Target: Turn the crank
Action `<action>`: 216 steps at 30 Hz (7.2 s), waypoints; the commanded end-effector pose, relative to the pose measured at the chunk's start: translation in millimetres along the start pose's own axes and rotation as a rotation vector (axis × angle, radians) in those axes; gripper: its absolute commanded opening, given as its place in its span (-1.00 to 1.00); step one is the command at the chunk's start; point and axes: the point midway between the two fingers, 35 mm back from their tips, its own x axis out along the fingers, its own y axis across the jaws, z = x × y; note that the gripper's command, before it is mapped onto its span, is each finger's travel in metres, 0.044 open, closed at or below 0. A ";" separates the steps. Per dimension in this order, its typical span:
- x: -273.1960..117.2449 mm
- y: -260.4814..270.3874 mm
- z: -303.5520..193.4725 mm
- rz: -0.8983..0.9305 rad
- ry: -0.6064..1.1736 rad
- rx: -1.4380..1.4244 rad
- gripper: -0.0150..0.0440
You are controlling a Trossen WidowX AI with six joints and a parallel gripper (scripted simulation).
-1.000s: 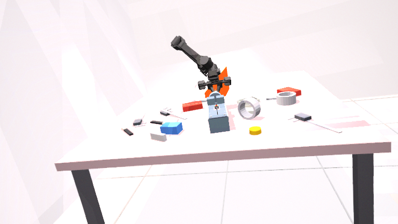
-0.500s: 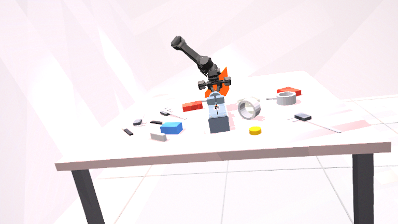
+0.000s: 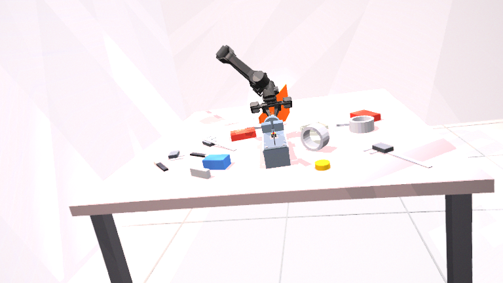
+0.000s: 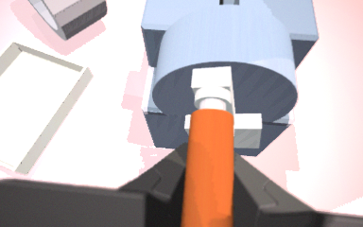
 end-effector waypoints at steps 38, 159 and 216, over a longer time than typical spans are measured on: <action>-30.2 0.6 31.6 0.003 0.000 0.002 1.00; -55.1 0.6 55.7 0.009 -0.001 -0.001 1.00; -2.1 0.0 0.5 0.006 -0.002 -0.004 0.29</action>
